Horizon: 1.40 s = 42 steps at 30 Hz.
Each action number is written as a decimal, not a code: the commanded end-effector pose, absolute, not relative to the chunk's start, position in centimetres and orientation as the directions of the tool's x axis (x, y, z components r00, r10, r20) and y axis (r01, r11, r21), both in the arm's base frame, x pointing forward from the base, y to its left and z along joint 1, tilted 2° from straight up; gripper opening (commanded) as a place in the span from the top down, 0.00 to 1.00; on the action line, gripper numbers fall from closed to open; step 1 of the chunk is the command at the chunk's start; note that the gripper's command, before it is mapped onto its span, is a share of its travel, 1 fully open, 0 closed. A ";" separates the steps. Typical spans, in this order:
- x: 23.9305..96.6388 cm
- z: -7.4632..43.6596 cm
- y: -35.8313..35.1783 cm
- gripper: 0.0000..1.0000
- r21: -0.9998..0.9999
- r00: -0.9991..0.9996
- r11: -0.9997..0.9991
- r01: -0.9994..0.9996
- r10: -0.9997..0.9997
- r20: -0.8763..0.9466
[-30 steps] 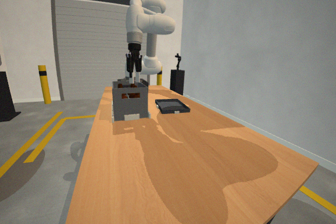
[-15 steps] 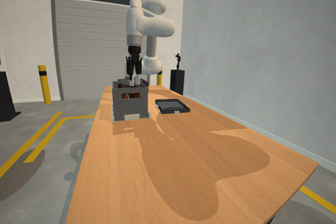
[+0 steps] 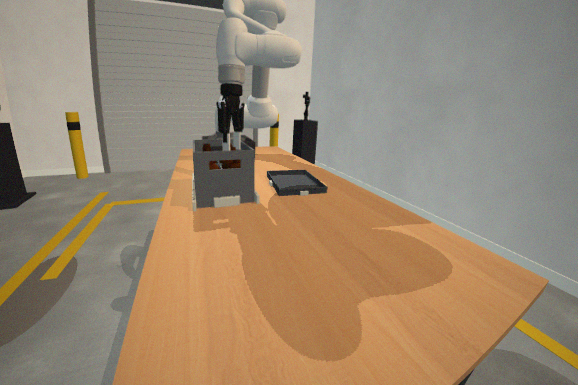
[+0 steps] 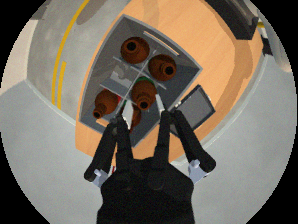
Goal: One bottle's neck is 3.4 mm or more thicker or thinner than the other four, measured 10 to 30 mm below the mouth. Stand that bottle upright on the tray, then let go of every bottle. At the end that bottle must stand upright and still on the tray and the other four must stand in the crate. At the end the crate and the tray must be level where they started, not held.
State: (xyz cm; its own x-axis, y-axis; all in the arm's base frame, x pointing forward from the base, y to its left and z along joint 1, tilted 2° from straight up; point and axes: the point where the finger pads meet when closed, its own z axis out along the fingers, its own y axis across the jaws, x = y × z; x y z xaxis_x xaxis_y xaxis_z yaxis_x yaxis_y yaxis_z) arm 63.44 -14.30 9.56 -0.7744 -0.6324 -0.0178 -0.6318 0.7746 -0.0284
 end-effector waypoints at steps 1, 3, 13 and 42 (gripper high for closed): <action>63.3 9.0 -14.1 0.62 -0.028 -0.776 0.776 -0.630 -0.631 -0.014; 63.3 8.8 -14.2 0.62 -0.028 -0.776 0.776 -0.630 -0.631 -0.014; 63.3 8.6 -14.2 0.62 -0.028 -0.776 0.776 -0.630 -0.631 -0.014; 63.3 8.5 -14.2 0.62 -0.028 -0.776 0.776 -0.630 -0.631 -0.014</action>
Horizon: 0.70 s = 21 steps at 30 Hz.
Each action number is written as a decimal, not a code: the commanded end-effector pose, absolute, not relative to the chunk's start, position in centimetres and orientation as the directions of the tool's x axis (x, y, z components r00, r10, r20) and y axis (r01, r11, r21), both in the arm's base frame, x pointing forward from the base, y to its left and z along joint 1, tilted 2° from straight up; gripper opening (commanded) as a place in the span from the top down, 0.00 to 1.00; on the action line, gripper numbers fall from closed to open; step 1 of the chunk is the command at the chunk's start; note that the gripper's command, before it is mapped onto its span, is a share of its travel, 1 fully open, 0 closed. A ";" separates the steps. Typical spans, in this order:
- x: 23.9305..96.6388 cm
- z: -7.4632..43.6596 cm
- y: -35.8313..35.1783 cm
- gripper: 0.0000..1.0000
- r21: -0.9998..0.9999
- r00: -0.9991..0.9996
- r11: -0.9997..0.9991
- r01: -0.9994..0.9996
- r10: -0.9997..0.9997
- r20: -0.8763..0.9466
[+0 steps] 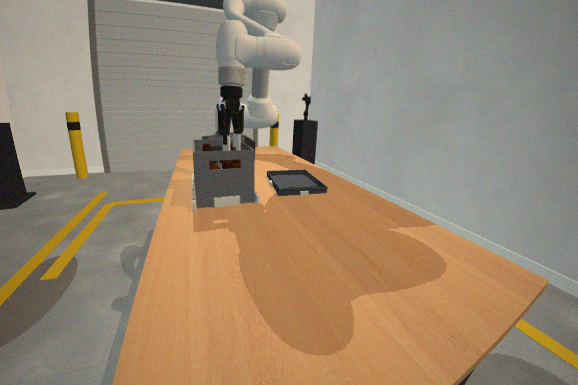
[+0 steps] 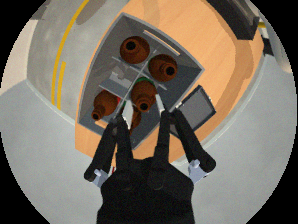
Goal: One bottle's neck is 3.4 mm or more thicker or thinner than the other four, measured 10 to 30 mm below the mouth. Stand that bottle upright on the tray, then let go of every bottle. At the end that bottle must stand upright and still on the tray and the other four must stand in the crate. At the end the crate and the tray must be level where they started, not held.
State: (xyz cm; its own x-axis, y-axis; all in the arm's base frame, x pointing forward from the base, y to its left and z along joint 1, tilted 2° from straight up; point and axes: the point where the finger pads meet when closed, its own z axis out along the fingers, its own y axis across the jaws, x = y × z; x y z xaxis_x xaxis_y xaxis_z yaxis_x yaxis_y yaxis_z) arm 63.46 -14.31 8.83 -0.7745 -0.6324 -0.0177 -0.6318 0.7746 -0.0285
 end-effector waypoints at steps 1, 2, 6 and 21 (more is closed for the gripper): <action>63.3 8.5 -14.2 0.62 -0.028 -0.776 0.776 -0.630 -0.631 -0.014; 63.3 8.5 -14.2 0.62 -0.028 -0.776 0.776 -0.630 -0.631 -0.014; 63.3 8.5 -14.2 0.62 -0.028 -0.776 0.776 -0.630 -0.631 -0.014; 63.3 8.5 -14.2 1.00 -0.028 -0.776 0.776 -0.630 -0.631 -0.014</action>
